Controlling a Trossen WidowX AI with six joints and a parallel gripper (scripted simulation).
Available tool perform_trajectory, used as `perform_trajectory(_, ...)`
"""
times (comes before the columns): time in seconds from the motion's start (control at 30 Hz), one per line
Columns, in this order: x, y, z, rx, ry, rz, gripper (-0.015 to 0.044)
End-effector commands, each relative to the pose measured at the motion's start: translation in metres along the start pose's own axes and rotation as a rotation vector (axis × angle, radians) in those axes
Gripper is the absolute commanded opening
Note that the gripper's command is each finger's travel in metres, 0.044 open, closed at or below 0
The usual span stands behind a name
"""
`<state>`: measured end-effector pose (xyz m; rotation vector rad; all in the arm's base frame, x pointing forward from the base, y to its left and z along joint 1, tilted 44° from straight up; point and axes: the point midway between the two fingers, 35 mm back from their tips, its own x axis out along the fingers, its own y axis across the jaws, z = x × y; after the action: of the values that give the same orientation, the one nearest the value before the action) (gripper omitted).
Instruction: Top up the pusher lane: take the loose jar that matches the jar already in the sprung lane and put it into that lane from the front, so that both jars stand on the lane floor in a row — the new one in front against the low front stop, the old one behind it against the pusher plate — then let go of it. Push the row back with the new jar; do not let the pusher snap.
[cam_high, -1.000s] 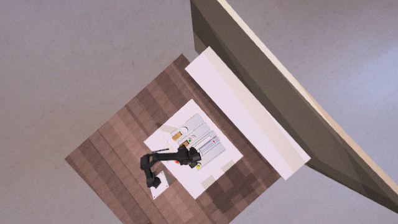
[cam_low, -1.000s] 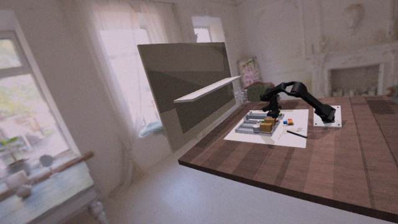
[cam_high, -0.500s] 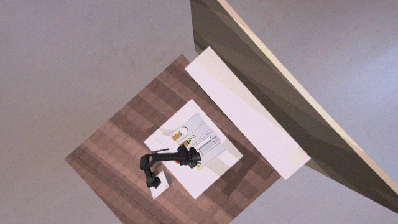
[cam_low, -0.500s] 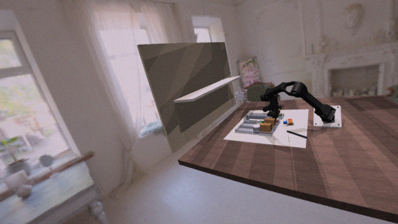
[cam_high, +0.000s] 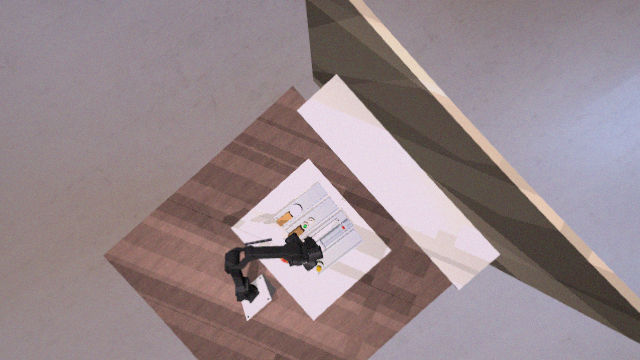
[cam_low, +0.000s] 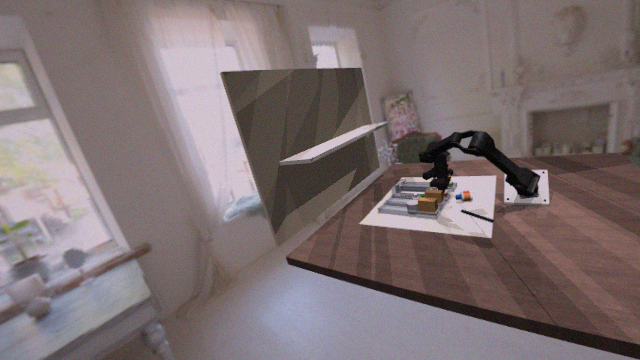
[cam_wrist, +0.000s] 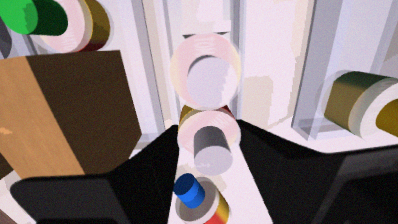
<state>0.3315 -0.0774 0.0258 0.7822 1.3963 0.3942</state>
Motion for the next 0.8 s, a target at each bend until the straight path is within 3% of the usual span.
perform_trajectory(0.0,0.000,0.000,0.000,-0.004,0.001,0.002,0.0053)
perform_trajectory(0.3,0.000,0.000,0.000,-0.004,0.001,0.002,0.0289)
perform_trajectory(0.77,-0.020,-0.001,0.000,-0.004,0.001,0.001,0.0297)
